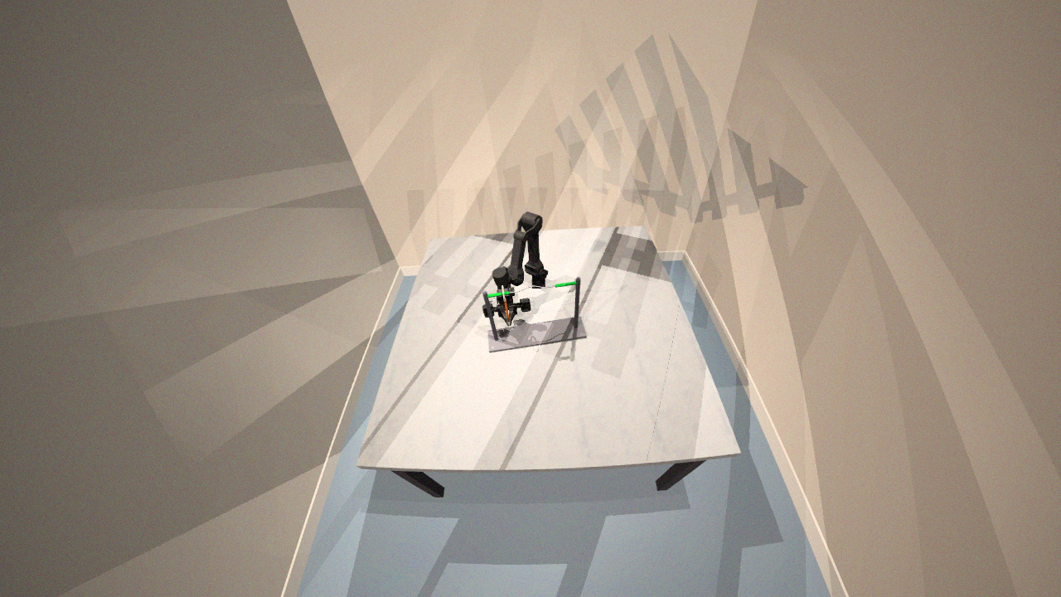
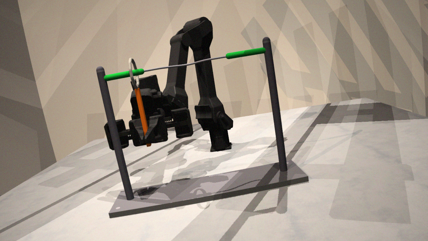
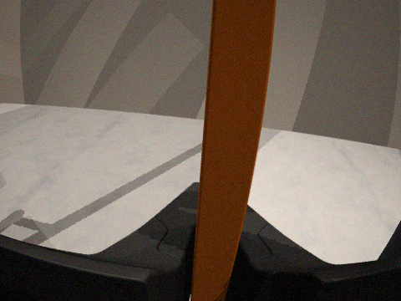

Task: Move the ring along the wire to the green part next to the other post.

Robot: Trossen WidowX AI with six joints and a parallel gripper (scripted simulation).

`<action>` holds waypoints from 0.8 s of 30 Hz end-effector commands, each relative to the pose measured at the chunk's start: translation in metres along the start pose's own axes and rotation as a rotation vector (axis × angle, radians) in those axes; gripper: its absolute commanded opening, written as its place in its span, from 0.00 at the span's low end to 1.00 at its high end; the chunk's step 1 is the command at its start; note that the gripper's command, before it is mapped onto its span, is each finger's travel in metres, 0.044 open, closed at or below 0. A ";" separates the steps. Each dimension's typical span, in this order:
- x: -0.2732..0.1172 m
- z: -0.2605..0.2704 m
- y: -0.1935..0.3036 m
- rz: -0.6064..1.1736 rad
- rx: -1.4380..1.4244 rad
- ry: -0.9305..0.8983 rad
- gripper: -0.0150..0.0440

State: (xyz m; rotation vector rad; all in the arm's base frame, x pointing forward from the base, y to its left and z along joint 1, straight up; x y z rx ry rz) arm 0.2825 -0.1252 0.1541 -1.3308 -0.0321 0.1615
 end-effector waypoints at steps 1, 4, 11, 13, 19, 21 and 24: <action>0.000 0.000 -0.001 -0.001 0.002 0.001 0.00; 0.000 0.000 -0.001 -0.001 0.002 0.001 0.00; 0.000 0.001 0.000 -0.001 0.002 0.001 0.00; 0.000 0.003 0.000 -0.002 0.002 0.000 0.00; 0.000 0.009 0.002 -0.002 0.003 -0.001 0.00; 0.000 0.011 0.002 -0.002 0.003 -0.001 0.00; 0.000 0.014 0.003 -0.002 0.003 -0.002 0.00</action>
Point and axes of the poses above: the point midway between the two fingers, 35 mm back from their tips, its own x axis out along the fingers, its own z axis across the jaws, y = z × x, the point moved 5 cm from there along -x, back along the fingers, and after that the axes turned 15 degrees about x, right-handed, at the moved point
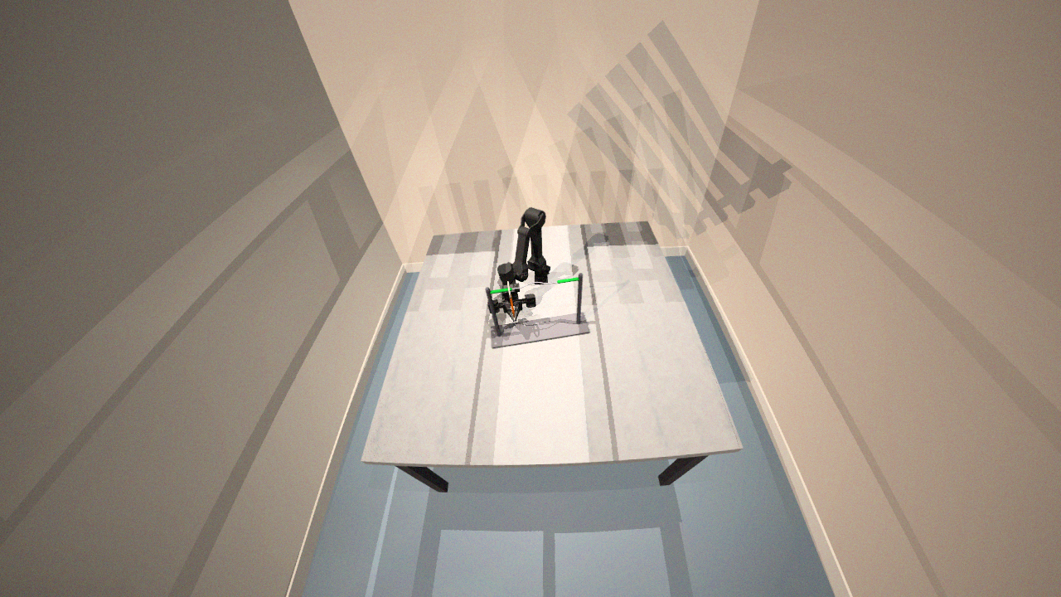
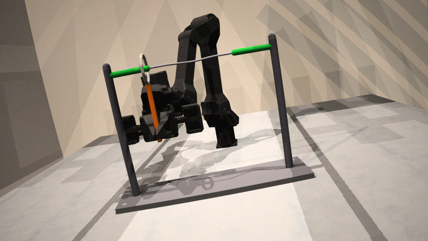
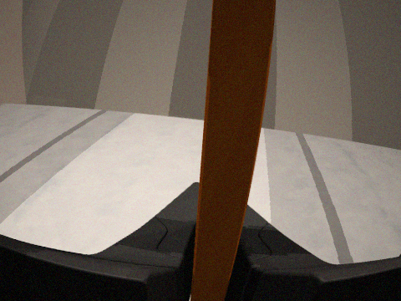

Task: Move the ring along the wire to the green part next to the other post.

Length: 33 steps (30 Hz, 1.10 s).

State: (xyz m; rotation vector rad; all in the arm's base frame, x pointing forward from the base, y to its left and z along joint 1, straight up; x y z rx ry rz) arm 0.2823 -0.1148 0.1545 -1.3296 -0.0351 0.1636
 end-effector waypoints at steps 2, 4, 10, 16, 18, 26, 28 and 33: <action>-0.001 0.006 0.001 -0.002 0.002 0.001 0.00; -0.001 0.008 0.002 -0.002 0.002 0.000 0.00; -0.001 0.013 0.003 -0.001 0.002 -0.004 0.00; -0.001 0.018 0.005 0.001 0.000 -0.015 0.00; -0.001 0.020 0.005 0.002 -0.002 -0.021 0.00; 0.000 0.025 0.007 0.012 -0.011 -0.060 0.00; 0.000 0.026 0.007 0.016 -0.015 -0.077 0.00; 0.000 0.028 0.007 0.028 -0.026 -0.124 0.00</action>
Point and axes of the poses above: the point midway between the two fingers, 35 mm back from their tips, its own x axis out along the fingers, its own z axis across the jaws, y = z × x, the point moved 5 cm from there along -x, back along the fingers, and after that the axes turned 15 degrees about x, right-handed, at the moved point
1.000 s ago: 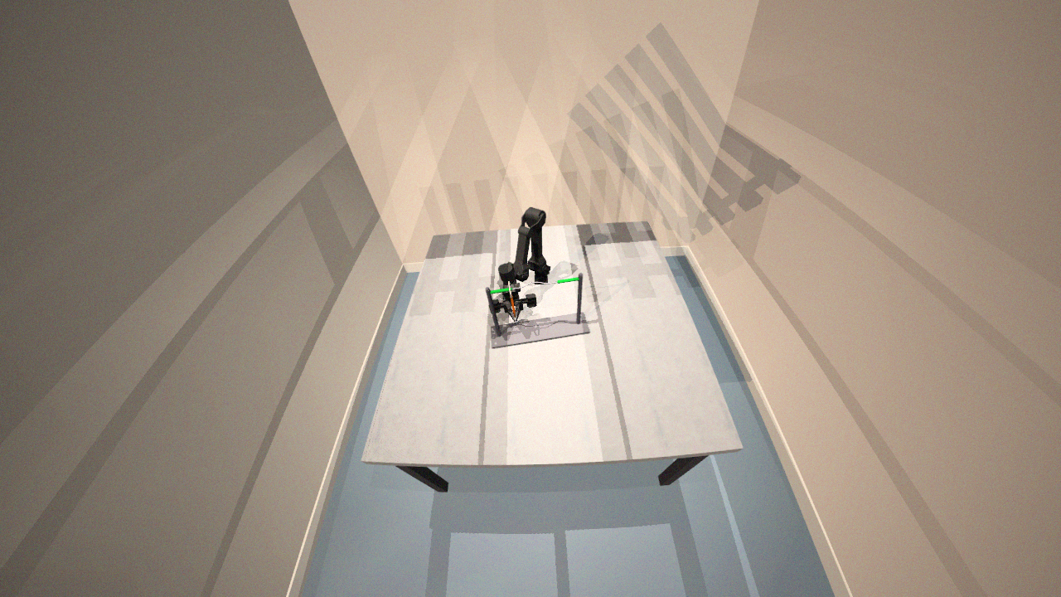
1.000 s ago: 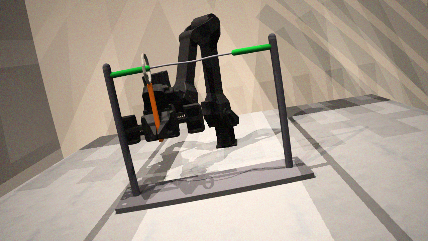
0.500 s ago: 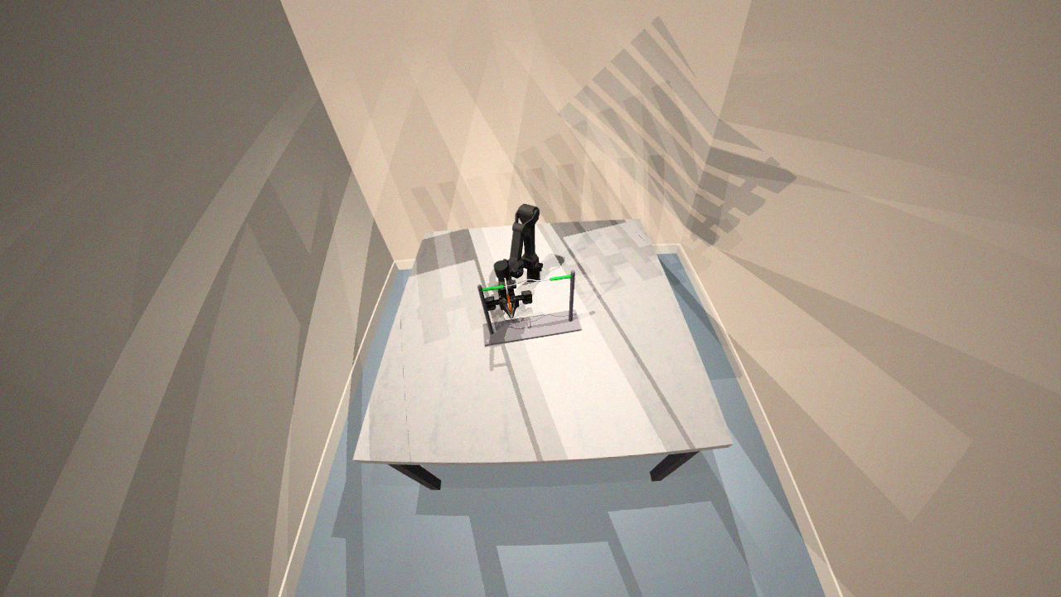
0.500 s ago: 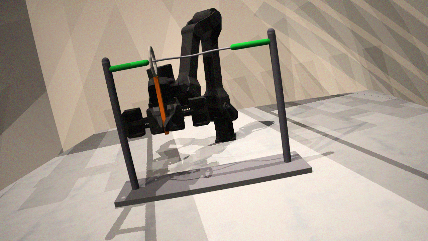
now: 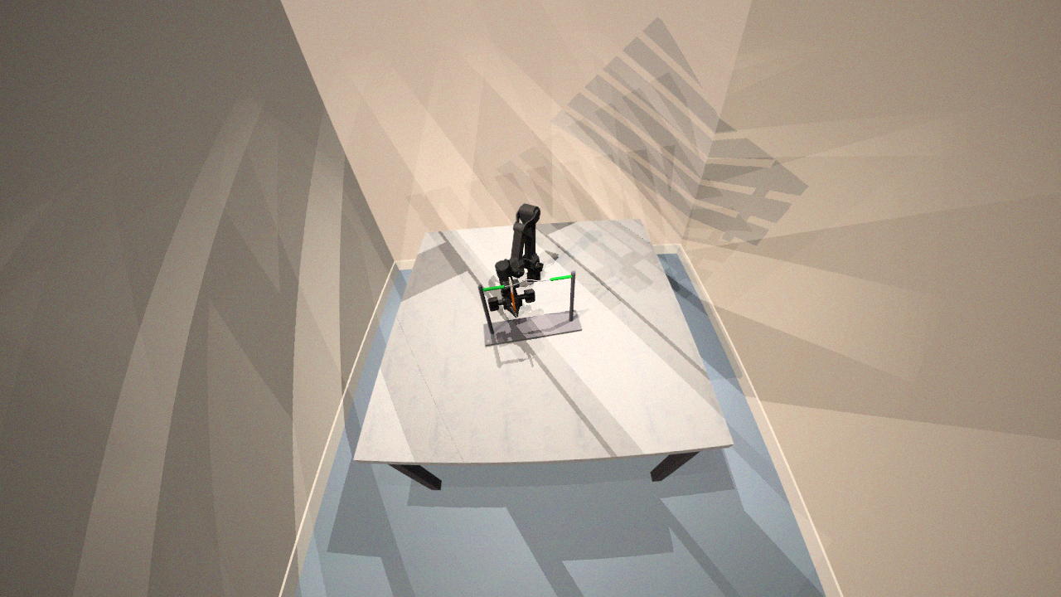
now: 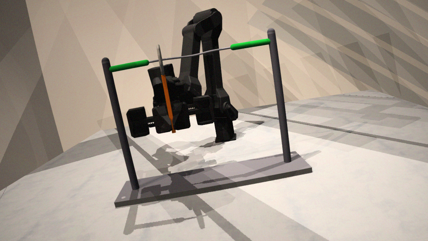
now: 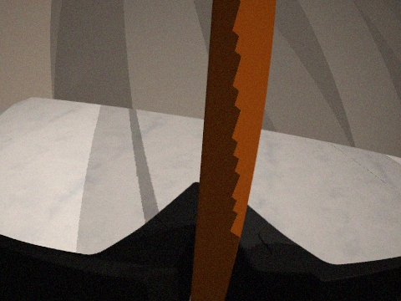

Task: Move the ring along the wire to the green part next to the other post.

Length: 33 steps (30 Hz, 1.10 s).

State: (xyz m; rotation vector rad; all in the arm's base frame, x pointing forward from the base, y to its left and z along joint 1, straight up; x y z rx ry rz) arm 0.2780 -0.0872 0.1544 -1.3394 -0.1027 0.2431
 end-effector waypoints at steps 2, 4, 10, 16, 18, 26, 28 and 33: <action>0.001 0.002 0.000 0.014 -0.014 -0.051 0.00; 0.001 0.002 0.001 0.020 -0.019 -0.074 0.00; 0.001 0.004 0.001 0.038 -0.036 -0.143 0.00; 0.000 0.005 0.002 0.054 -0.050 -0.203 0.00; -0.001 0.006 0.002 0.058 -0.054 -0.220 0.00; -0.002 0.011 0.004 0.069 -0.063 -0.262 0.00; -0.003 0.013 0.004 0.069 -0.064 -0.265 0.00; -0.004 0.017 0.006 0.069 -0.063 -0.264 0.00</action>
Point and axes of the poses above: the point midway between the two fingers, 35 mm back from their tips, its own x axis out along the fingers, its own z axis across the jaws, y = z × x, the point moved 5 cm from there along -x, back along the fingers, and after that the axes turned 15 degrees about x, right-handed, at the moved point
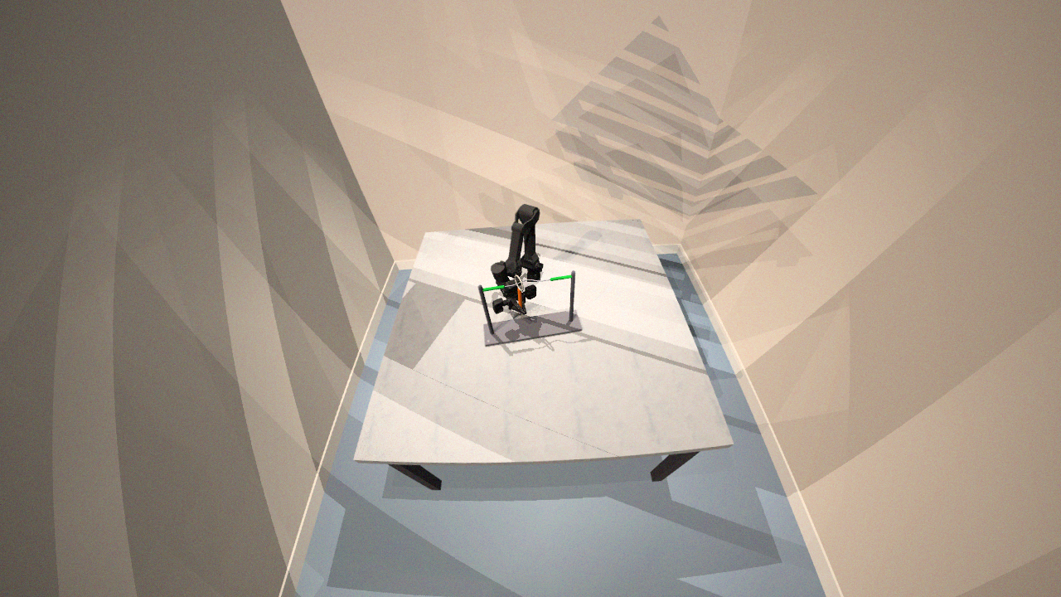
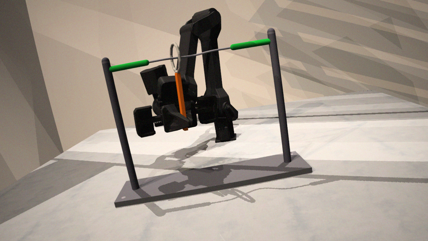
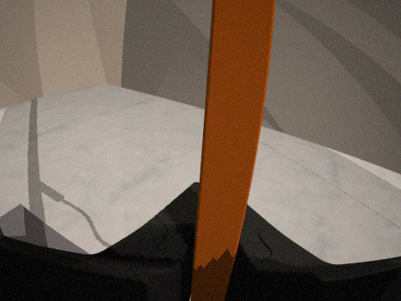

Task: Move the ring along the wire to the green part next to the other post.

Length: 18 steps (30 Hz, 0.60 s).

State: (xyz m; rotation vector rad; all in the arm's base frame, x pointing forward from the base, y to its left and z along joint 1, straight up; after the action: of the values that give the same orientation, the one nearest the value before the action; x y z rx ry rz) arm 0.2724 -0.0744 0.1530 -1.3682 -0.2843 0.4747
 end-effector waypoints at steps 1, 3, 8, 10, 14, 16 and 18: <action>-0.001 0.006 0.002 -0.001 -0.001 -0.001 0.00; -0.001 0.008 0.002 -0.002 0.001 0.005 0.00; -0.001 0.015 0.004 -0.011 0.009 0.035 0.00; -0.001 0.017 0.005 -0.015 0.012 0.048 0.00; 0.000 0.023 0.006 -0.026 0.022 0.088 0.00; -0.001 0.025 0.006 -0.023 0.026 0.100 0.00; -0.002 0.027 0.006 -0.016 0.030 0.114 0.00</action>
State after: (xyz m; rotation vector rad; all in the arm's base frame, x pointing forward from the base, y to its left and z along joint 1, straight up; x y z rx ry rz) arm 0.2606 -0.0542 0.1516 -1.3602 -0.2183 0.3989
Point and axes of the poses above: the point midway between the two fingers, 35 mm back from their tips, its own x axis out along the fingers, its own z axis across the jaws, y = z × x, the point moved 5 cm from there along -x, back along the fingers, and after that the axes turned 15 degrees about x, right-handed, at the moved point
